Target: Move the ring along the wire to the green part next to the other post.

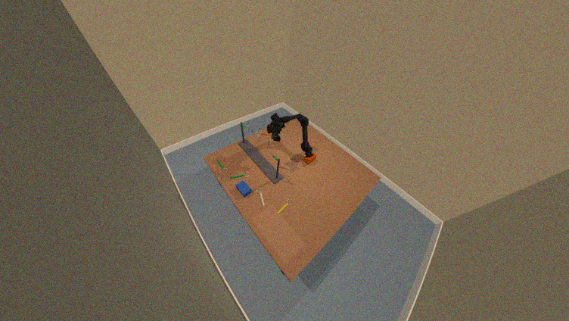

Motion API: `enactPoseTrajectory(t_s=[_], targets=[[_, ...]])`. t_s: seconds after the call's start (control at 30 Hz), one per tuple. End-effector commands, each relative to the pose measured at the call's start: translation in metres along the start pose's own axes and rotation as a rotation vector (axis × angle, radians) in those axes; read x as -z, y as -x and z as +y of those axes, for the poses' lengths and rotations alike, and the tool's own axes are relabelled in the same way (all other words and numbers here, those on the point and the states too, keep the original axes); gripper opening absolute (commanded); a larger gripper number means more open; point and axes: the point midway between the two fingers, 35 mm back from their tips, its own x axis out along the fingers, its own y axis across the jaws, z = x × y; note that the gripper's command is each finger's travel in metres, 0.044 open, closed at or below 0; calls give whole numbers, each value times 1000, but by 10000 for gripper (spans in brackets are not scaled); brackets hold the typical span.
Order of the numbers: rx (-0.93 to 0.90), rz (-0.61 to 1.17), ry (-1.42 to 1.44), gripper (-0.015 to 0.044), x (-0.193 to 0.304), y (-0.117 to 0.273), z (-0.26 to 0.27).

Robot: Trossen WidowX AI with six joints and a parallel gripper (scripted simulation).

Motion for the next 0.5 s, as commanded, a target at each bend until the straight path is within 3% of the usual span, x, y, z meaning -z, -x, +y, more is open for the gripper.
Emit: enactPoseTrajectory(t_s=[0.0,0.47], targets=[[24,-5,51,-150,-1,-2,0],[116,-25,214,-150,-2,-3,-8]])
